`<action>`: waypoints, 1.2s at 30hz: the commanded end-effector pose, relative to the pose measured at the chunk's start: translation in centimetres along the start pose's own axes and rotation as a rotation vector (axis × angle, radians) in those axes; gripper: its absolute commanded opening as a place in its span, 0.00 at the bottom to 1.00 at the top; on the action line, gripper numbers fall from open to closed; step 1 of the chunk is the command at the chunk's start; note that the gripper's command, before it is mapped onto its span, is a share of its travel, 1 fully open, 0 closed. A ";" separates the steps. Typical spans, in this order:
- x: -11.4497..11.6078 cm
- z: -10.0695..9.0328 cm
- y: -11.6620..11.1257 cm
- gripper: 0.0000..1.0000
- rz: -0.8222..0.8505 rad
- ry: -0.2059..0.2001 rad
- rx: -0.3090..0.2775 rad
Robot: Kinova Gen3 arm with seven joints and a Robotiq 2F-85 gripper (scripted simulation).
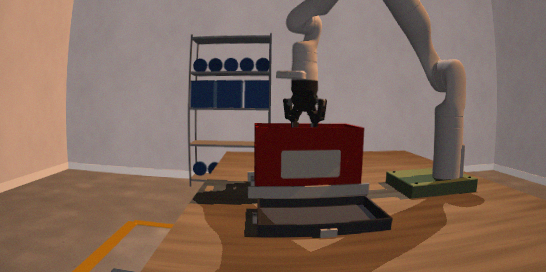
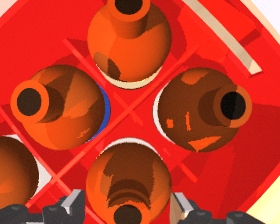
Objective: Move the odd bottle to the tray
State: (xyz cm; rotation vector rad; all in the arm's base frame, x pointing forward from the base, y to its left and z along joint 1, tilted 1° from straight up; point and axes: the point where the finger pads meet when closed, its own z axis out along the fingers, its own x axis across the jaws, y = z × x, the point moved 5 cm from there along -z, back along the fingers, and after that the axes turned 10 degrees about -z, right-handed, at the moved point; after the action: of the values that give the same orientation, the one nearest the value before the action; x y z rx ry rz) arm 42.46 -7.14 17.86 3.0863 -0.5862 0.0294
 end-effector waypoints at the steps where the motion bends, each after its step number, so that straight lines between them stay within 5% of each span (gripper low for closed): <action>1: 0.0 -0.1 0.0 0.64 0.000 0.001 0.001; 29: 0.0 -0.1 0.0 0.64 0.000 0.001 0.001; 30: 0.0 -0.1 0.0 0.00 0.000 0.001 0.001; 36: 0.0 -0.1 0.0 0.00 0.000 0.001 0.001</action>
State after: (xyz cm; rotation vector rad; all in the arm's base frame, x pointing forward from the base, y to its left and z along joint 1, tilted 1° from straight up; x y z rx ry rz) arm 42.45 -7.15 17.86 3.0862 -0.5863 0.0293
